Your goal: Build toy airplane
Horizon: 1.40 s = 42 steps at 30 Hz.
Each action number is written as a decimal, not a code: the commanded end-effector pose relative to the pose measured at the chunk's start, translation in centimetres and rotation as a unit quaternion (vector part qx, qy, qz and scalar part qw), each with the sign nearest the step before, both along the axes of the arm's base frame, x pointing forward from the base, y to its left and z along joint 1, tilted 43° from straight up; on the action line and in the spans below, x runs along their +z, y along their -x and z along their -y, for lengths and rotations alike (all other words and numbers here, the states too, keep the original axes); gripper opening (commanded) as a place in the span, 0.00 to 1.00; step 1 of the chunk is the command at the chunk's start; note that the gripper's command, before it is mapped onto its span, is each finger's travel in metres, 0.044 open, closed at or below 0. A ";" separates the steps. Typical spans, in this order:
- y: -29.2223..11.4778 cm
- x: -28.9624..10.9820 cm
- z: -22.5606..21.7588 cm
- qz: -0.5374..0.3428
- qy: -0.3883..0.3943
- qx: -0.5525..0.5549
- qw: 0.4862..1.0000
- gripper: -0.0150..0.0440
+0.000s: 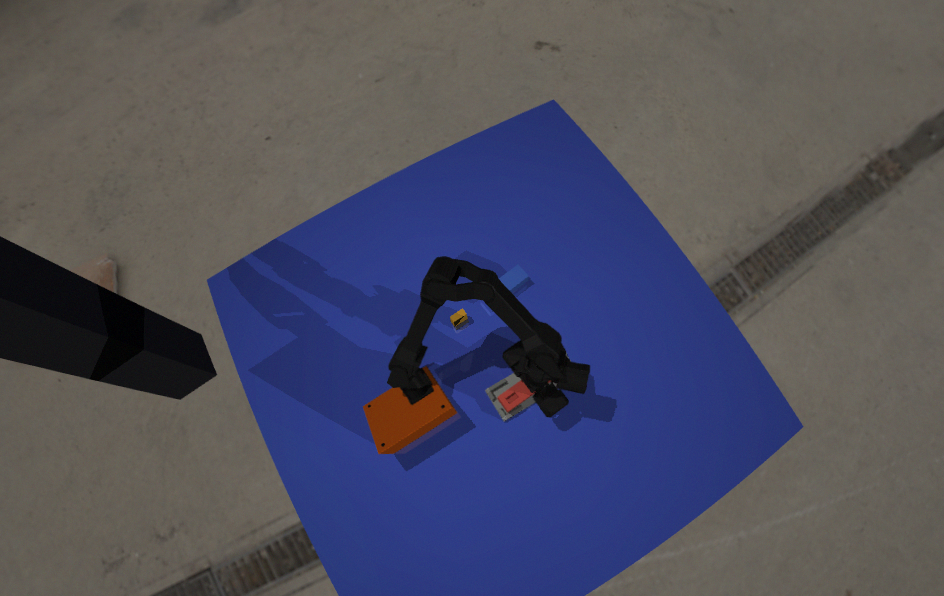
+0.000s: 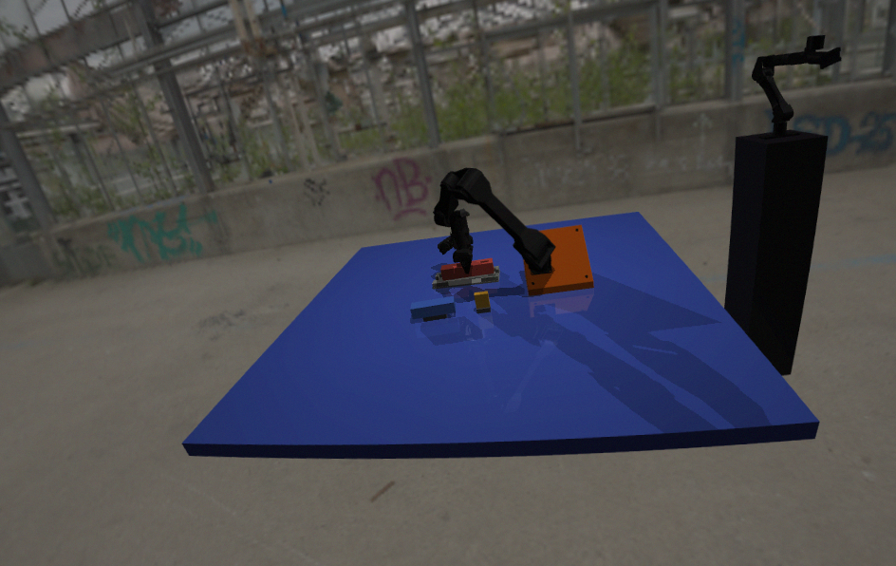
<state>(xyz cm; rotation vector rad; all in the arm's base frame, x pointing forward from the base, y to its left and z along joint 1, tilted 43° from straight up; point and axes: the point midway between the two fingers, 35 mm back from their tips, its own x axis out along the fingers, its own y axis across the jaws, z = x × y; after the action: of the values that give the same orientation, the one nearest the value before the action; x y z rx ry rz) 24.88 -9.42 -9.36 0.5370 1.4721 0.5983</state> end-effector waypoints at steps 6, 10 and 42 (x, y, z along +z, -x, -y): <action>0.0 0.0 0.0 0.001 0.000 0.000 1.000 1.00; 0.0 0.0 0.0 0.001 0.000 0.000 1.000 1.00; -7.1 15.3 -1.8 0.017 0.016 0.012 1.000 1.00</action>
<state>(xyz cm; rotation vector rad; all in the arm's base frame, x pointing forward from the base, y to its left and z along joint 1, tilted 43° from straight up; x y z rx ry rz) 29.84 -11.04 2.51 0.4995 1.4747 0.6012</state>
